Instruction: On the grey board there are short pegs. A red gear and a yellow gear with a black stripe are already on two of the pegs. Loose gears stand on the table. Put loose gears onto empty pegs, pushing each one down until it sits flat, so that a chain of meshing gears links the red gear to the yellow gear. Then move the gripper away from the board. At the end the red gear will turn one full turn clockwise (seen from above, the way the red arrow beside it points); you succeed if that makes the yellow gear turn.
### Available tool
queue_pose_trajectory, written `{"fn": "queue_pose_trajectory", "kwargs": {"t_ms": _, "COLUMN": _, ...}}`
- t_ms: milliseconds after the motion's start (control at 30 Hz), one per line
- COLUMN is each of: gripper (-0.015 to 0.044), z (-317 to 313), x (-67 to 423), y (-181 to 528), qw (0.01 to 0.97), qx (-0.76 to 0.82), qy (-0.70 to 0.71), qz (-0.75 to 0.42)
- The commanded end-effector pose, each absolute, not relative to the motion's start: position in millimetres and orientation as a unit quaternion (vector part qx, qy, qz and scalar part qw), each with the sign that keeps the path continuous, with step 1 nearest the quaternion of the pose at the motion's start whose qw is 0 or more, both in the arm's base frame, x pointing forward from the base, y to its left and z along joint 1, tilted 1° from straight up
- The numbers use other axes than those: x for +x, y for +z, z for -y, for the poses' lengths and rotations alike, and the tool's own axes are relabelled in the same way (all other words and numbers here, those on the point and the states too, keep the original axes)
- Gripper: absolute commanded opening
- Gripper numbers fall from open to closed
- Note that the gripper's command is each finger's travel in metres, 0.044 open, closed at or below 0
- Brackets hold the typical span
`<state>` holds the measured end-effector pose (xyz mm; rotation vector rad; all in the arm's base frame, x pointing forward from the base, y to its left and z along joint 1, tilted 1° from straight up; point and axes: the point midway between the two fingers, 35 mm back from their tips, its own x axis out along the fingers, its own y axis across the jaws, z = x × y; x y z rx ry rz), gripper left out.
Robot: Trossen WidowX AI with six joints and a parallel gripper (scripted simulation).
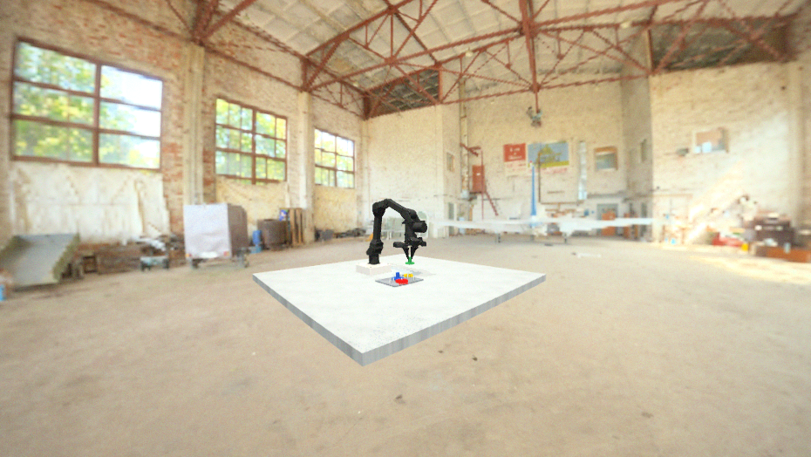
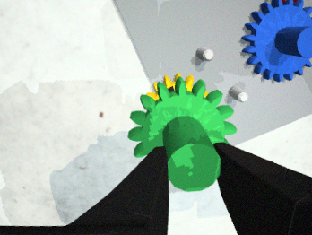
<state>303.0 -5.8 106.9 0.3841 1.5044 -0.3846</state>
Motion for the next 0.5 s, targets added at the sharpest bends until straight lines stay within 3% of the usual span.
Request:
{"fn": "queue_pose_trajectory", "kwargs": {"t_ms": 0, "gripper": 0.0000, "z": 13, "x": 300, "y": 106, "qw": 0.702, "qx": 0.173, "qy": -0.169, "qz": -0.670}}
{"fn": "queue_pose_trajectory", "kwargs": {"t_ms": 467, "gripper": 0.0000, "z": 42, "x": 285, "y": 90, "qw": 0.701, "qx": 0.171, "qy": -0.170, "qz": -0.670}}
